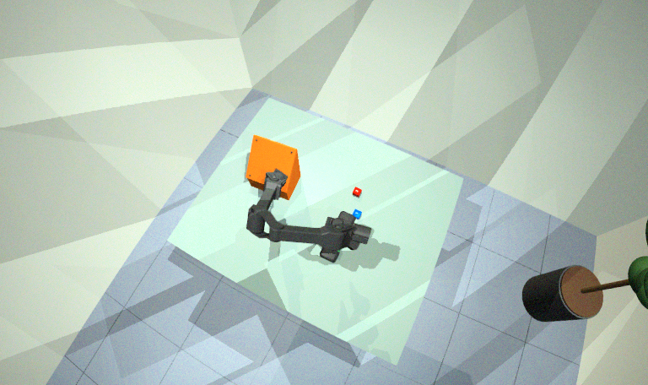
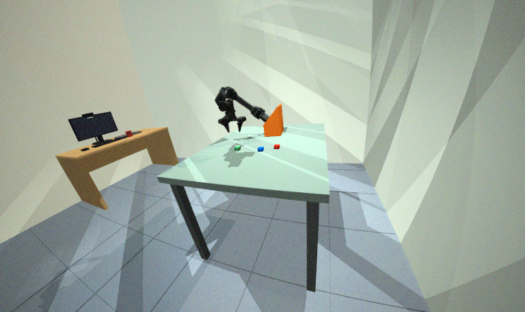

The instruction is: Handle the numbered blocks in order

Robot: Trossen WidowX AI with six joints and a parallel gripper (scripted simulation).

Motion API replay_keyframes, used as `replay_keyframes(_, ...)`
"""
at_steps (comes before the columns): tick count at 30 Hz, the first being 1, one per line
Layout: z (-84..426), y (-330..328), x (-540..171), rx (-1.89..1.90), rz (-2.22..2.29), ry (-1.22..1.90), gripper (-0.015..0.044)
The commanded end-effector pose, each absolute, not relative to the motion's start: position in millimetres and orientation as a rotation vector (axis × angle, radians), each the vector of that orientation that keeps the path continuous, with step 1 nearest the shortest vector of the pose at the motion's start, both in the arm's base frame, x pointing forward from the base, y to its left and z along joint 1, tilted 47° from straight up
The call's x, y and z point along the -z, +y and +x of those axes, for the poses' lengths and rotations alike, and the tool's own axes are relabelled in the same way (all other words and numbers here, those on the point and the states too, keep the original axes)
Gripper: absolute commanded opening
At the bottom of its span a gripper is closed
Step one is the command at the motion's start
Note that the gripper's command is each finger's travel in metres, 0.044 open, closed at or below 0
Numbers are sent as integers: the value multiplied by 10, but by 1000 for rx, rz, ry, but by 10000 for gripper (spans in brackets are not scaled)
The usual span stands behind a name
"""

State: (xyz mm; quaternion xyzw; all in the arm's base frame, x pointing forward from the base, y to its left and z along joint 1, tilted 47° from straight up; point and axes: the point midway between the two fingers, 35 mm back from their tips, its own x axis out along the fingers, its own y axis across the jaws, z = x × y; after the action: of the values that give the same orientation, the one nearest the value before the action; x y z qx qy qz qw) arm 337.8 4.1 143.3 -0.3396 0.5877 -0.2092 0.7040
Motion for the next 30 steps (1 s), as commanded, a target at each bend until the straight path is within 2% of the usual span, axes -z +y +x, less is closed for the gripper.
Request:
replay_keyframes(1,3370,46,-1435,467,-748,1308,400)
replay_keyframes(11,3375,70,-1414,465,-748,1309,400)
replay_keyframes(22,3277,1306,-159,456,-743,1312,400)
replay_keyframes(30,3254,1362,-87,461,-741,1310,400)
